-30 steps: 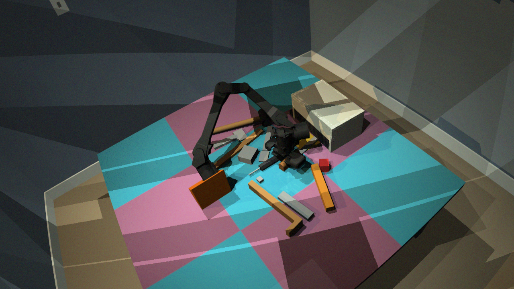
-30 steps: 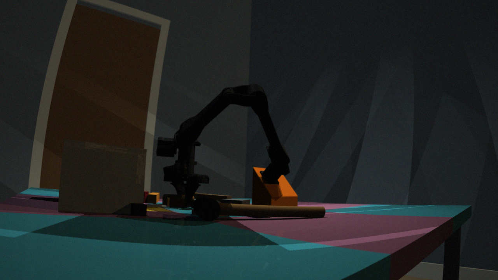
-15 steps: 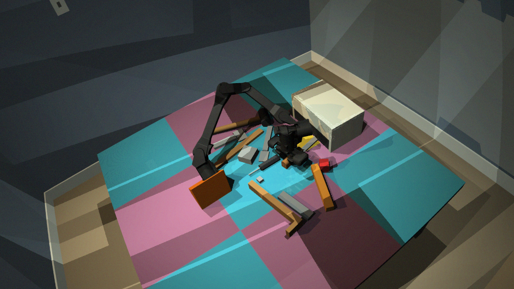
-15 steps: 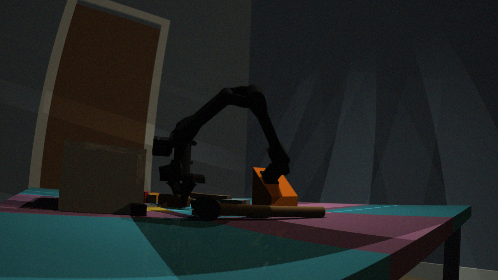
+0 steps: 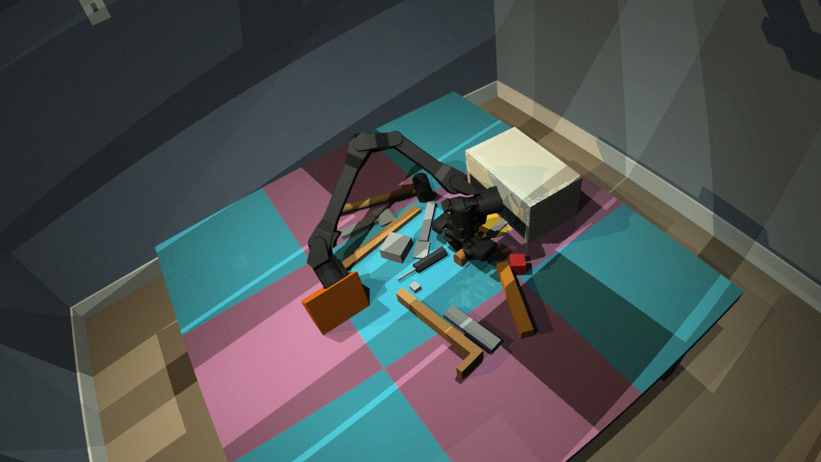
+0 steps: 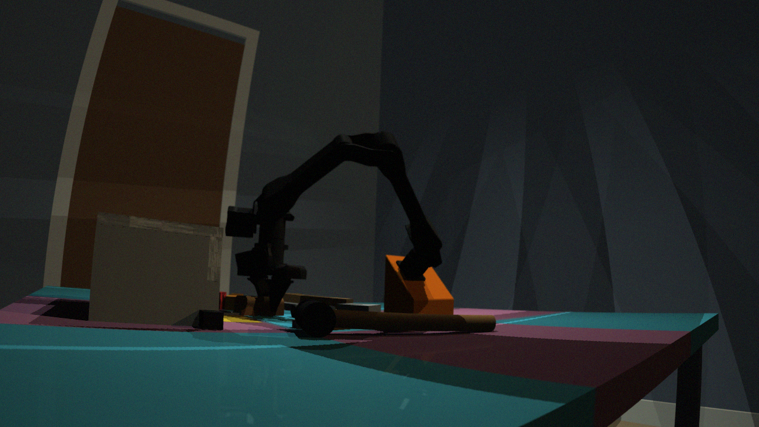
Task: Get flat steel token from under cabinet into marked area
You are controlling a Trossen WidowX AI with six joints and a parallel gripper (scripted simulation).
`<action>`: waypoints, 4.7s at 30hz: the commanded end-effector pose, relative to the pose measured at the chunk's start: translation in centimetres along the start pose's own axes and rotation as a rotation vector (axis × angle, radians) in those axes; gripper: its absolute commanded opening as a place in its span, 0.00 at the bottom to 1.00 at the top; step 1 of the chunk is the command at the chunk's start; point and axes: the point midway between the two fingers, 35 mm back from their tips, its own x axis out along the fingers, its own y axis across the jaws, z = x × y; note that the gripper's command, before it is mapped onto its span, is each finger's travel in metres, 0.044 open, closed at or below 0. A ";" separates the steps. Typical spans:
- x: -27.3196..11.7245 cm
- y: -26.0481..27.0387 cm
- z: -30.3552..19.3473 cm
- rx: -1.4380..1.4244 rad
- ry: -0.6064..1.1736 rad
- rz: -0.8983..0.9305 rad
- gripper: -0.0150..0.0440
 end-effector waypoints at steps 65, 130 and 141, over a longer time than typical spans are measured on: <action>0.0 0.2 6.5 -0.003 -0.006 0.000 0.25; 0.1 1.2 2.1 -0.001 -0.004 0.000 0.25; 0.1 1.1 0.9 0.000 -0.003 0.000 0.25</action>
